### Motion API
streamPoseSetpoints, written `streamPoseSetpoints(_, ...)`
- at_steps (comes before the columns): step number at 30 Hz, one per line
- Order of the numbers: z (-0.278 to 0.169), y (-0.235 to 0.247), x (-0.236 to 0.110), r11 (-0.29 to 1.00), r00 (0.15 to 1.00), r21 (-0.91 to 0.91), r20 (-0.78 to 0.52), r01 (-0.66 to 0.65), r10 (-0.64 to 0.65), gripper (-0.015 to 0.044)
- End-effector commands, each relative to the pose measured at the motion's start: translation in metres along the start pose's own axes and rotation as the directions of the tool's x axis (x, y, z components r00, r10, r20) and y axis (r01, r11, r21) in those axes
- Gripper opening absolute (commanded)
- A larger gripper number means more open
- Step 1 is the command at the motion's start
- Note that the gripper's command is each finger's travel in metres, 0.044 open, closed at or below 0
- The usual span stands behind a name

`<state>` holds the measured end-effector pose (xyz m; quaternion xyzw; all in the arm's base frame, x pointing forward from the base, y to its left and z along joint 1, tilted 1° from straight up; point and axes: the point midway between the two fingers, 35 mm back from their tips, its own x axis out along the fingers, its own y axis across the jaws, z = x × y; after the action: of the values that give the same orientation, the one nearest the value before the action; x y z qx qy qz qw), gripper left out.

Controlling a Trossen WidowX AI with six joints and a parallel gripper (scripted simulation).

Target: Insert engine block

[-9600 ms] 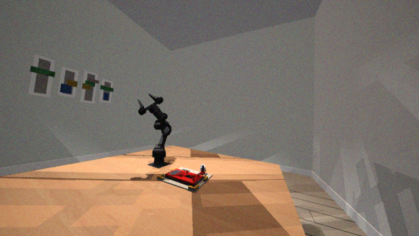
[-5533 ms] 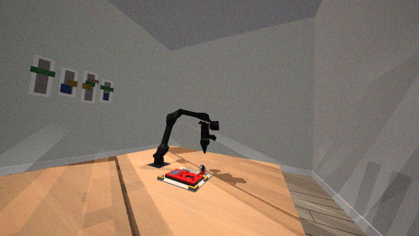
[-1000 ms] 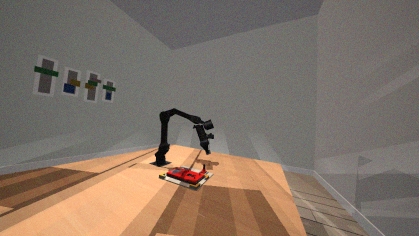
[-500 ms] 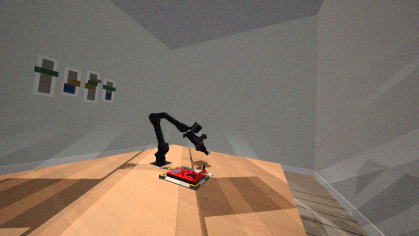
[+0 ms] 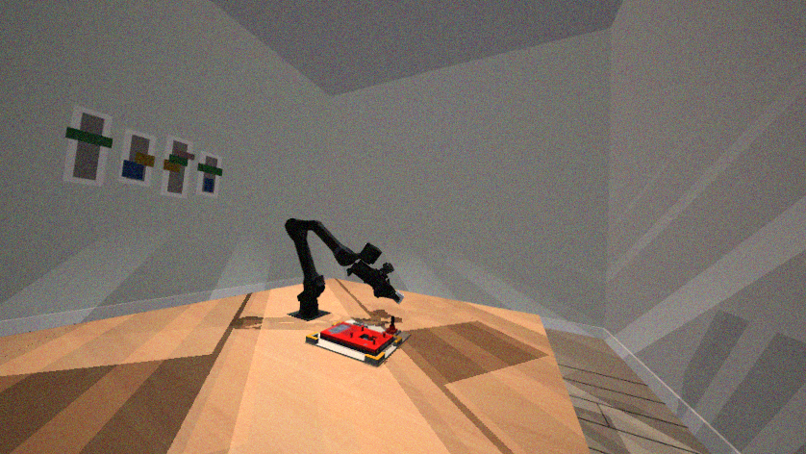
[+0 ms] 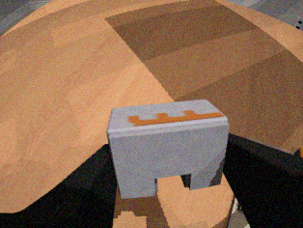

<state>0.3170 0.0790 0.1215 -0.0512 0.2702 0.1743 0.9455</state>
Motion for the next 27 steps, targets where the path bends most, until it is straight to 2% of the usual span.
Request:
streamPoseSetpoints(1,-0.007,0.0,0.005,1.0,1.0,0.003,0.011,-0.002,0.002,0.0)
streamPoseSetpoints(27,-0.052,0.001,0.033,1.0,1.0,0.004,0.01,-0.002,0.002,0.0)
